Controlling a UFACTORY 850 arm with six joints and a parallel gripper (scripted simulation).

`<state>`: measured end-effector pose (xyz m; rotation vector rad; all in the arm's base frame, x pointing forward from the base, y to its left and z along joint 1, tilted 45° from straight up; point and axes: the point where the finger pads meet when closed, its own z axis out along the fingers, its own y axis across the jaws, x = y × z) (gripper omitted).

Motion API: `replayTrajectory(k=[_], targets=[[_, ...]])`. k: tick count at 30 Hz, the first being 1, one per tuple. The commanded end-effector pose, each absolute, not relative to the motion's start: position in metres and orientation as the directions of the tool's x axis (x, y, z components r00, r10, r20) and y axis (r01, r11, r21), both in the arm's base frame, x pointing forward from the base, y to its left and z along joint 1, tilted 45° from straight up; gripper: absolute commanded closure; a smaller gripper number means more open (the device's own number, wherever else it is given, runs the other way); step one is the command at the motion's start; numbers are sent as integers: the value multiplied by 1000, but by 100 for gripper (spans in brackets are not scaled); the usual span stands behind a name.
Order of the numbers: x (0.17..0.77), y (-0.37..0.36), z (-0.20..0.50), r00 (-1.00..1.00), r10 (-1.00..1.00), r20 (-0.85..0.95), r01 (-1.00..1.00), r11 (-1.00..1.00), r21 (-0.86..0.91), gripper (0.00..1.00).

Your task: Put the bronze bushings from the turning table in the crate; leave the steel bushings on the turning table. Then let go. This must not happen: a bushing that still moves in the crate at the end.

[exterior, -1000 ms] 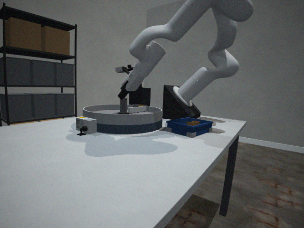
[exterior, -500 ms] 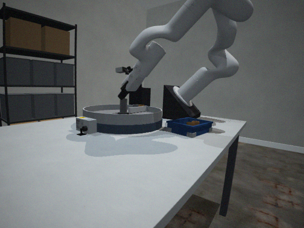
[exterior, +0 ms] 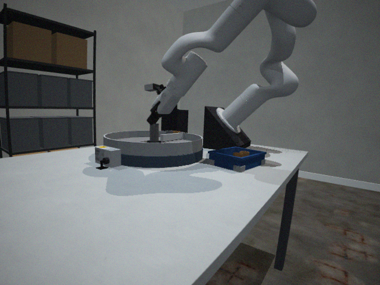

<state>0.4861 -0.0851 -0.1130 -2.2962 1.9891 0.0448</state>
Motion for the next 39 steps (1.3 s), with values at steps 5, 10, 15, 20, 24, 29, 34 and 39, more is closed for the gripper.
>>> replayTrajectory(k=[5, 10, 15, 20, 24, 29, 34, 39], targets=[[487, -86, -113, 144, -986, -89, -988, -139, -60, 89], [487, -86, -113, 144, -986, -89, -988, -139, -60, 89], [487, -86, -113, 144, -986, -89, -988, -139, -60, 89], [487, -86, -113, 144, -986, -89, -988, -139, -60, 89], [487, -86, -113, 144, -986, -89, -988, -139, -60, 89], [487, -90, -108, 144, -986, -89, -988, -139, -60, 89], [488, -96, -102, 144, -986, -89, -988, -139, -60, 89], [488, -106, -93, 144, -986, -89, -988, -139, -60, 89]])
